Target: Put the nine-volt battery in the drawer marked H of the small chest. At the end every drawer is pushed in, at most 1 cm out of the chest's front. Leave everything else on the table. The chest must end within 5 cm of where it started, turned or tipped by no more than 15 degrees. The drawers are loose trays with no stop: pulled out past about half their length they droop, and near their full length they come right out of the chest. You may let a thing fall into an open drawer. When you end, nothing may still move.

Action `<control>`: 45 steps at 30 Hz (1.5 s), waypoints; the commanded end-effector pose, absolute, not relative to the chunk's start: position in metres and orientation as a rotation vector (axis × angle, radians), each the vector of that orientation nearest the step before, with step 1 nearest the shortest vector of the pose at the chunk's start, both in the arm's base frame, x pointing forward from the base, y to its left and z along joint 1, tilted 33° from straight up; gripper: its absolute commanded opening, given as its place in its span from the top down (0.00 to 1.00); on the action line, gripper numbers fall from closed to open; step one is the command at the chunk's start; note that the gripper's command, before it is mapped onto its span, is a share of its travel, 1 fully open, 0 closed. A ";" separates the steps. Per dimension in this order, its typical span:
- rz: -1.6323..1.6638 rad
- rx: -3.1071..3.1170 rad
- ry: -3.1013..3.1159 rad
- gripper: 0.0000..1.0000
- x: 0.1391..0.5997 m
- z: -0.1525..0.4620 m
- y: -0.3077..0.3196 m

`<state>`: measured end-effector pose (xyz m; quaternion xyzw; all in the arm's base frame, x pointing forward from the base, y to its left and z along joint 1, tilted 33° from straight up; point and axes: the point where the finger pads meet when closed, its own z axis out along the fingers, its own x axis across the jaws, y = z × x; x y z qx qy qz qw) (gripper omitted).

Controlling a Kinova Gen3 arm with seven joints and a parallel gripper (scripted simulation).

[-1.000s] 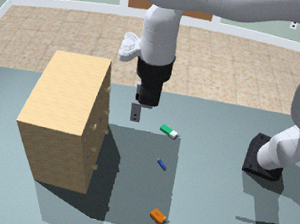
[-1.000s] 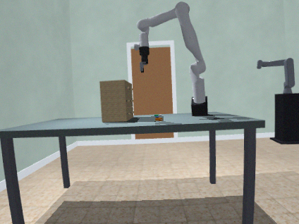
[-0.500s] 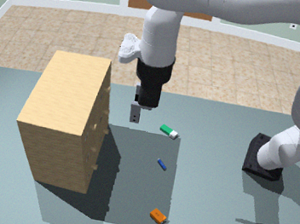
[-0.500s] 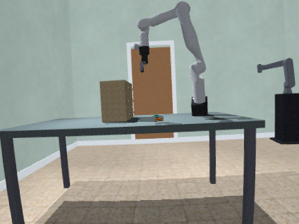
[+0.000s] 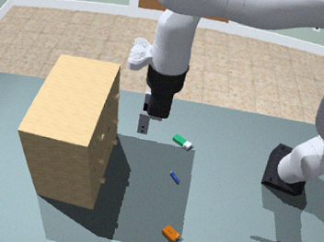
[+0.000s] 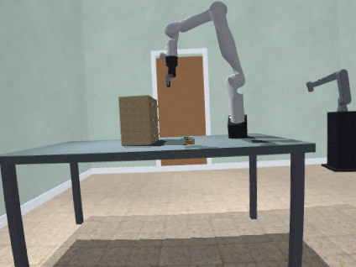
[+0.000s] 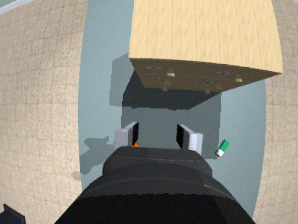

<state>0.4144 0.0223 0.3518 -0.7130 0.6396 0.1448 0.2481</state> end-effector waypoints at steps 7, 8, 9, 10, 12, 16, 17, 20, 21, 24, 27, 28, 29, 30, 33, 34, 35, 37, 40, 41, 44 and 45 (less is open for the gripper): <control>0.351 -1.912 1.741 0.00 0.419 0.346 0.026; 0.351 -1.912 1.741 0.00 0.419 0.346 0.026; 0.351 -1.912 1.741 0.00 0.419 0.346 0.026; 0.345 -1.907 1.741 0.00 0.420 0.345 0.026; 0.332 -1.897 1.738 0.00 0.421 0.344 0.028; 0.303 -1.875 1.734 0.00 0.425 0.340 0.031; 0.295 -1.869 1.733 0.00 0.426 0.339 0.032; 0.271 -1.850 1.728 0.00 0.430 0.336 0.034; 0.262 -1.843 1.726 0.00 0.431 0.334 0.035; 0.236 -1.822 1.721 0.00 0.435 0.331 0.038; 0.227 -1.815 1.719 0.00 0.436 0.330 0.039; 0.218 -1.808 1.718 0.00 0.437 0.328 0.040; 0.208 -1.800 1.716 0.00 0.438 0.327 0.041; 0.199 -1.793 1.714 0.00 0.440 0.326 0.042; 0.171 -1.770 1.708 0.00 0.444 0.322 0.045; 0.161 -1.762 1.705 0.00 0.445 0.321 0.046; 0.152 -1.754 1.703 0.00 0.447 0.319 0.047; 0.132 -1.738 1.699 0.00 0.449 0.317 0.049; 0.104 -1.714 1.691 0.00 0.454 0.313 0.053; 0.094 -1.706 1.689 0.00 0.455 0.311 0.053; 0.085 -1.698 1.687 0.00 0.456 0.310 0.054; 0.076 -1.689 1.684 0.00 0.458 0.309 0.056</control>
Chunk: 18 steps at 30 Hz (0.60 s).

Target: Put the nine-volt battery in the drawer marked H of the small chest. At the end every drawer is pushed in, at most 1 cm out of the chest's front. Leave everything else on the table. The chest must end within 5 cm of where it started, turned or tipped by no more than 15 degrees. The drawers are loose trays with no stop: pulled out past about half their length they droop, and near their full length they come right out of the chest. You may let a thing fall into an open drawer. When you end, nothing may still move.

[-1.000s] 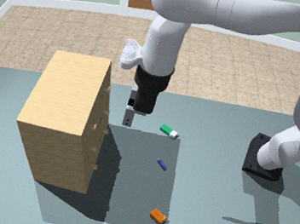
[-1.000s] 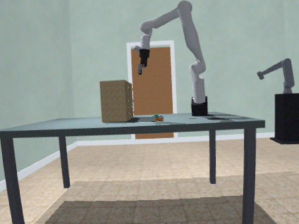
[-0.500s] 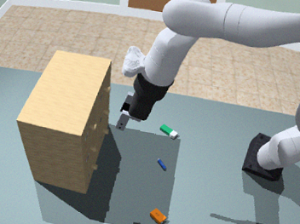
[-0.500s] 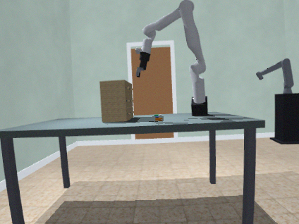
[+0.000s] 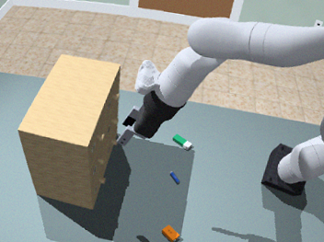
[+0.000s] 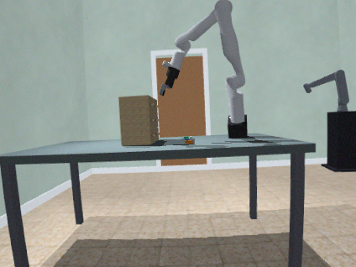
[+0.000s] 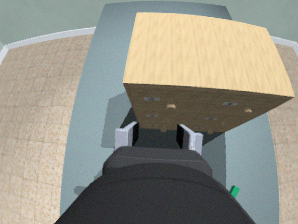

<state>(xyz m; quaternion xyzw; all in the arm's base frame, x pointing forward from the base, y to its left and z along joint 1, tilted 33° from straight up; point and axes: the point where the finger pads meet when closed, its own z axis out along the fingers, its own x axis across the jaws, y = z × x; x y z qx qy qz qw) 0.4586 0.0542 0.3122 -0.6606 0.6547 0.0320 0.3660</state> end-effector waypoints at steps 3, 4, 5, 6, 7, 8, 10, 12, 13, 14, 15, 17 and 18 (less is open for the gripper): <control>0.048 -1.666 1.678 0.00 0.462 0.305 0.058; 0.041 -1.659 1.675 0.00 0.463 0.304 0.060; 0.033 -1.652 1.672 0.00 0.464 0.303 0.061; 0.026 -1.646 1.669 0.00 0.465 0.302 0.061; 0.019 -1.639 1.668 0.00 0.466 0.301 0.062; 0.011 -1.633 1.666 0.00 0.467 0.299 0.063; -0.001 -1.622 1.662 0.00 0.469 0.298 0.064; -0.012 -1.611 1.658 0.00 0.471 0.296 0.066; -0.018 -1.606 1.656 0.00 0.472 0.295 0.067; -0.018 -1.606 1.656 0.00 0.472 0.295 0.067; -0.018 -1.606 1.656 0.00 0.472 0.295 0.067; -0.029 -1.597 1.654 0.00 0.473 0.293 0.067; -0.034 -1.592 1.653 0.00 0.474 0.293 0.068</control>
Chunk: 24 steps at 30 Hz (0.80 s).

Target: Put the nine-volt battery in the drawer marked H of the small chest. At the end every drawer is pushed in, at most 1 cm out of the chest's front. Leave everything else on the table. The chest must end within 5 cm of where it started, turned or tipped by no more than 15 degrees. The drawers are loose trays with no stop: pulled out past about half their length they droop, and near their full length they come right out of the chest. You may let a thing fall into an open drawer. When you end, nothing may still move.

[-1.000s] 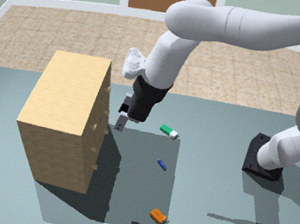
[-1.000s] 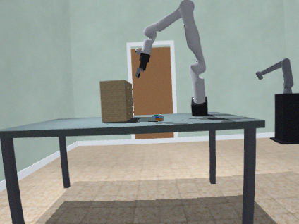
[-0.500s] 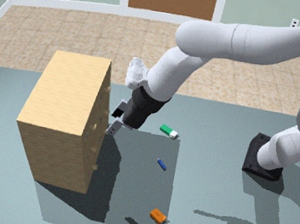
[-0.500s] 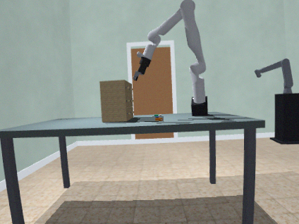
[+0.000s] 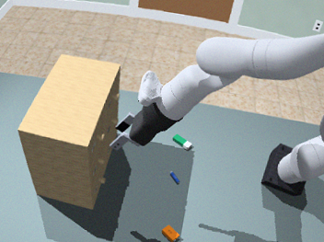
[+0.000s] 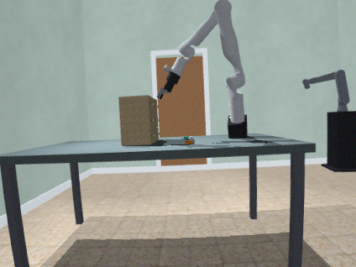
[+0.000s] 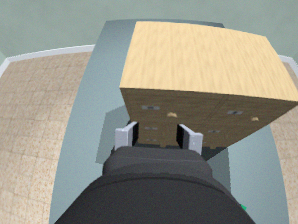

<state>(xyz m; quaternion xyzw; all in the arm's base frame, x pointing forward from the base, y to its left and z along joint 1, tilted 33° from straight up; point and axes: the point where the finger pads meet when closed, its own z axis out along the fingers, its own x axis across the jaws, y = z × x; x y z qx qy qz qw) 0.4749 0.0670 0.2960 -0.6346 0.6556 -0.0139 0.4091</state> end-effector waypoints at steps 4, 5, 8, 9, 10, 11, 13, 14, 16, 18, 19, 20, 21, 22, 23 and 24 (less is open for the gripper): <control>-0.049 -1.577 1.645 0.00 0.477 0.291 0.070; -0.053 -1.574 1.644 0.00 0.477 0.290 0.071; -0.064 -1.564 1.642 0.00 0.479 0.288 0.072; -0.068 -1.561 1.642 0.00 0.479 0.288 0.072; -0.071 -1.559 1.642 0.00 0.480 0.287 0.072; -0.073 -1.556 1.640 0.00 0.480 0.287 0.073; -0.075 -1.554 1.638 0.00 0.481 0.287 0.073; -0.075 -1.554 1.638 0.00 0.481 0.287 0.073; -0.080 -1.549 1.636 0.00 0.481 0.286 0.074; -0.084 -1.545 1.634 0.00 0.482 0.286 0.075; -0.086 -1.543 1.633 0.00 0.483 0.286 0.075; -0.087 -1.541 1.632 0.00 0.483 0.285 0.075; -0.089 -1.540 1.631 0.00 0.483 0.285 0.075; -0.091 -1.538 1.631 0.00 0.483 0.285 0.075; -0.092 -1.537 1.630 0.00 0.484 0.285 0.076; -0.094 -1.535 1.630 0.00 0.484 0.284 0.076</control>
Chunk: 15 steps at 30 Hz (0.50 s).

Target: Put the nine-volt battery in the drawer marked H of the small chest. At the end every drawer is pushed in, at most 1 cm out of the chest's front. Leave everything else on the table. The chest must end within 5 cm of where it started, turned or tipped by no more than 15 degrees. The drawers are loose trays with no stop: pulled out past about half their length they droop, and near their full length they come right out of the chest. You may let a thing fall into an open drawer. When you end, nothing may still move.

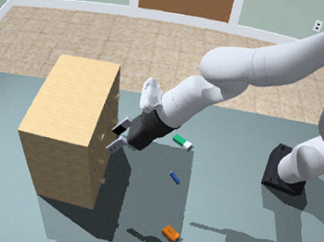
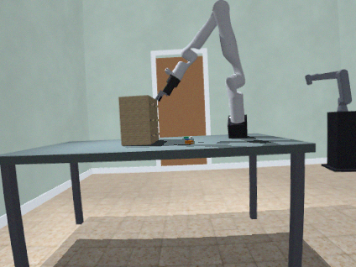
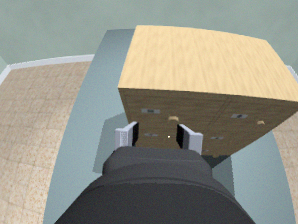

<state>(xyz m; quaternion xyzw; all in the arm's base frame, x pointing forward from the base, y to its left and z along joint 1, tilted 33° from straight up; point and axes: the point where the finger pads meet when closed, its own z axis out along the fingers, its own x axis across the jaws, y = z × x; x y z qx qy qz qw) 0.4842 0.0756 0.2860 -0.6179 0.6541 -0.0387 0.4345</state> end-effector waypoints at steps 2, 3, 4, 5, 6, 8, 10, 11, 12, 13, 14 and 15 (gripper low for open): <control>-0.097 -1.533 1.629 0.00 0.484 0.284 0.076; -0.098 -1.532 1.629 0.00 0.484 0.284 0.076; -0.099 -1.531 1.629 0.00 0.484 0.283 0.076; -0.100 -1.530 1.629 0.00 0.485 0.283 0.076; -0.100 -1.530 1.629 0.00 0.485 0.283 0.076; -0.101 -1.529 1.629 0.00 0.485 0.283 0.076; -0.103 -1.528 1.629 0.00 0.485 0.283 0.076; -0.104 -1.527 1.629 0.00 0.485 0.283 0.076; -0.105 -1.526 1.629 0.00 0.485 0.282 0.076; -0.105 -1.526 1.629 0.00 0.485 0.282 0.077; -0.106 -1.525 1.629 0.00 0.485 0.282 0.077; -0.106 -1.525 1.629 0.00 0.485 0.282 0.077</control>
